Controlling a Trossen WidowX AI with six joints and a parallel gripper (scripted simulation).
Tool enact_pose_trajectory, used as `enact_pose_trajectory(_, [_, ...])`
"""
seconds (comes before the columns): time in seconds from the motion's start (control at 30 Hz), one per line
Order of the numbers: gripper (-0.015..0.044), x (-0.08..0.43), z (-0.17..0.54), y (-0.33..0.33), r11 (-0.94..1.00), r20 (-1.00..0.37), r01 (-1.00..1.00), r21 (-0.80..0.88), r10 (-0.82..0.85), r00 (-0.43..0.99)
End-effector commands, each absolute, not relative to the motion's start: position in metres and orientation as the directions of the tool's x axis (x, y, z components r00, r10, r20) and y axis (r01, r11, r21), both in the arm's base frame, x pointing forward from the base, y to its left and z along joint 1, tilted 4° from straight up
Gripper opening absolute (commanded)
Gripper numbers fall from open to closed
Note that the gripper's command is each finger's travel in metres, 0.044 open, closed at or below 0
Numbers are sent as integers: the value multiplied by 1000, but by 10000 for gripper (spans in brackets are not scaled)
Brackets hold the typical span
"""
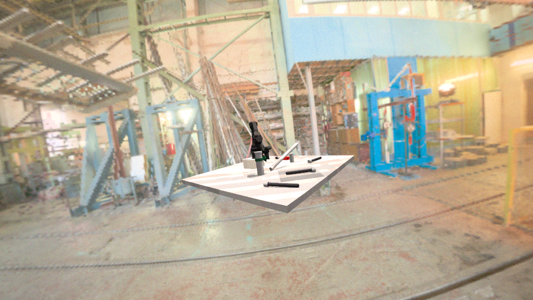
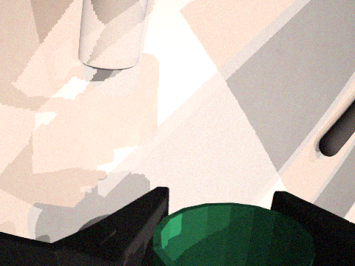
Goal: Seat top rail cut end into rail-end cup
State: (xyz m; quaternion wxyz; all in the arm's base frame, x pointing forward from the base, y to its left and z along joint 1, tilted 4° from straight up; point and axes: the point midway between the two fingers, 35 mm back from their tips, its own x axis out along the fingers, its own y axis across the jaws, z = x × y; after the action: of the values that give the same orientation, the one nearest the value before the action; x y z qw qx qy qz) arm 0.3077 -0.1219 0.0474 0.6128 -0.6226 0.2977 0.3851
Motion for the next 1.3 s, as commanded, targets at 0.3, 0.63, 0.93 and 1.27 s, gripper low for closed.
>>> enact_pose_trajectory(0.3, [236,308,47,-122,-72,-844,-843,-534,101,526])
enact_pose_trajectory(0.63, [440,306,71,-101,-72,-844,-842,-535,103,527])
enact_pose_trajectory(0.93, [440,304,87,-86,-63,-840,-840,-539,108,531])
enact_pose_trajectory(1.27, [440,299,135,-30,611,-847,-709,-352,115,520])
